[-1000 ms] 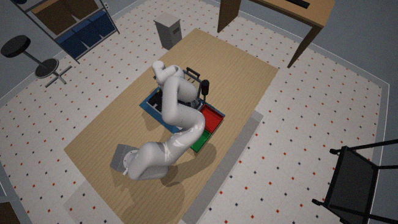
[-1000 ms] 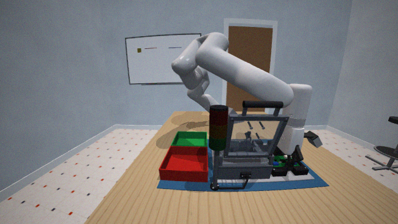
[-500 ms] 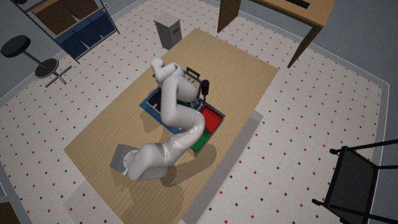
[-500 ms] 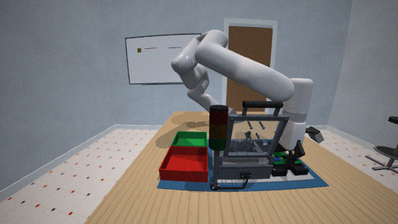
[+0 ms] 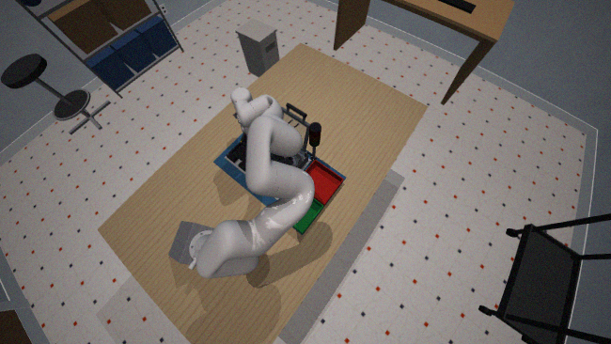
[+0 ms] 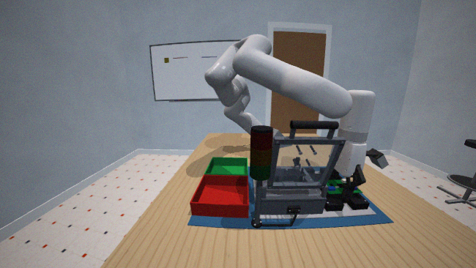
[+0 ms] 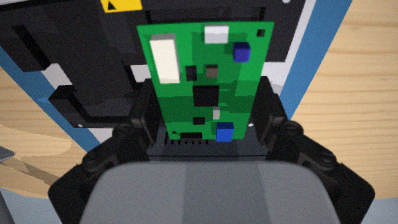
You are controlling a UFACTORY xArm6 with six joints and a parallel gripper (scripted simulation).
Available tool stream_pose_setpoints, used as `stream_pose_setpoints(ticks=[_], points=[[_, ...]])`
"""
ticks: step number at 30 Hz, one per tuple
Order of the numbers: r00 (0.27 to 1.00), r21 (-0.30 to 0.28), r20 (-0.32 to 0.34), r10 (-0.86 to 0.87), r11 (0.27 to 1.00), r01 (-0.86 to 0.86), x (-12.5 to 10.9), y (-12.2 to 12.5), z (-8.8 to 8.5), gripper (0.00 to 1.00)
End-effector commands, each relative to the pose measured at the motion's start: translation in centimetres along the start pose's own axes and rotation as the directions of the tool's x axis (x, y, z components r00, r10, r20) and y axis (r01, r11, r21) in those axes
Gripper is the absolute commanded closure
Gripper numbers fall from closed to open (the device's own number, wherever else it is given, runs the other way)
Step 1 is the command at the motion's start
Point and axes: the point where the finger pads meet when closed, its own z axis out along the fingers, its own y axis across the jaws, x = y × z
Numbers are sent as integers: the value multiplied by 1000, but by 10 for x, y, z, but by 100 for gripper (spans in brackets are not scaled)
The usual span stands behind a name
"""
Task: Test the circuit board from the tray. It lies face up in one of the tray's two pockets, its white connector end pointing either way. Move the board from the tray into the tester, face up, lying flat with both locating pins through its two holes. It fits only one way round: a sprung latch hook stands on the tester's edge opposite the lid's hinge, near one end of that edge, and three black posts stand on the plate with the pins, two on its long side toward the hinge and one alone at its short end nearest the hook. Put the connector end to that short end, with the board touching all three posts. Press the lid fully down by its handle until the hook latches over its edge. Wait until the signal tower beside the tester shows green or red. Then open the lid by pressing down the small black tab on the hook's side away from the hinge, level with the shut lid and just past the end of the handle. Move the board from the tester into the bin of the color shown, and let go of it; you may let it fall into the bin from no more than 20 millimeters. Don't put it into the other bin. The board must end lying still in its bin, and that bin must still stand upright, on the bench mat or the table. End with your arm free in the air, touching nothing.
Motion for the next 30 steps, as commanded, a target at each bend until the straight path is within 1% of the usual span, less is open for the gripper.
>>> stream_pose_setpoints(ticks=[1, 6, 14, 16, 21, 24, 30], points=[[1000, -3, -3, 1, 1000, -1, 0, 1, -3, 21], [1000, -3, -3, 1, 1000, -1, 0, 1, -14, 21], [1000, -3, -3, 1, 1000, -1, 0, 1, -50, 21], [1000, -3, -3, 1, 1000, -1, 0, 1, -50, 21], [1000, -3, -3, 1, 1000, -1, 0, 1, -67, 21], [1000, -3, -3, 1, 1000, -1, 0, 1, -71, 21], [1000, -3, -3, 1, 1000, -1, 0, 1, -72, 21]])
